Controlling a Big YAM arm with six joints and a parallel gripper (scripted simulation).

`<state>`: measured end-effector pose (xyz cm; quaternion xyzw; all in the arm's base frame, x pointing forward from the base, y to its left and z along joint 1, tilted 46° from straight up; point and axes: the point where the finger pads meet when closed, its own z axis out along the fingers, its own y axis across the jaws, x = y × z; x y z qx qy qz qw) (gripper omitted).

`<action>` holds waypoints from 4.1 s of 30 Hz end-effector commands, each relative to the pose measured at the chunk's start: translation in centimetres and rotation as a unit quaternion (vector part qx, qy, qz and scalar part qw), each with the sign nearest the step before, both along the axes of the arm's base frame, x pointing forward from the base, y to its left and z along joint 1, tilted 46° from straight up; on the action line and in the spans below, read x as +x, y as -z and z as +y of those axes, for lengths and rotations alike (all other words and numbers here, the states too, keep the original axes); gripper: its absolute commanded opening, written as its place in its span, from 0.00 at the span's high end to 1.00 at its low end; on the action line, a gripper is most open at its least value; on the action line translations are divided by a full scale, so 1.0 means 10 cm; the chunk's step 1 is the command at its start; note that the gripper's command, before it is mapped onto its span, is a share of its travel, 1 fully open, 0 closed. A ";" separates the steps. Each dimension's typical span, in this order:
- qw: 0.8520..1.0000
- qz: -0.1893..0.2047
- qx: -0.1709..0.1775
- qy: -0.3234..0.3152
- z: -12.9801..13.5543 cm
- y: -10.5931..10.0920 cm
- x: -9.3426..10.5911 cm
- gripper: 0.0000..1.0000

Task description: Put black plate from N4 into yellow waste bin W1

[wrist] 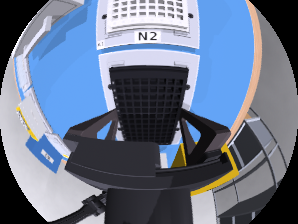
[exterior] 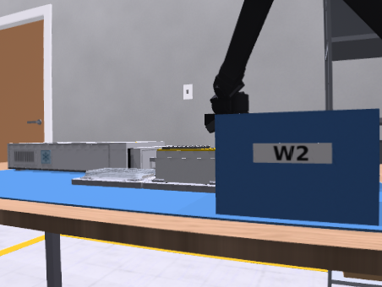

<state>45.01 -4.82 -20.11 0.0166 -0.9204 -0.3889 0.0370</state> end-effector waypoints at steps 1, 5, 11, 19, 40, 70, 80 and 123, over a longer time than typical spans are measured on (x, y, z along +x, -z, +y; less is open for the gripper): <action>1.000 -0.003 -0.003 0.012 -0.16 -0.05 0.06 1.00; 1.000 -0.009 -0.005 0.011 -0.19 -0.10 0.10 1.00; 1.000 -0.014 -0.007 0.011 -0.22 -0.16 0.13 1.00; 1.000 -0.012 -0.007 0.012 -0.22 -0.16 0.12 1.00; 1.000 -0.012 -0.007 0.012 -0.22 -0.16 0.12 1.00; 1.000 -0.024 -0.010 -0.005 -0.28 -0.34 0.25 1.00; 1.000 -0.025 -0.011 0.009 -0.51 -0.44 0.24 1.00; 1.000 -0.025 -0.013 0.009 -0.88 -0.79 0.26 1.00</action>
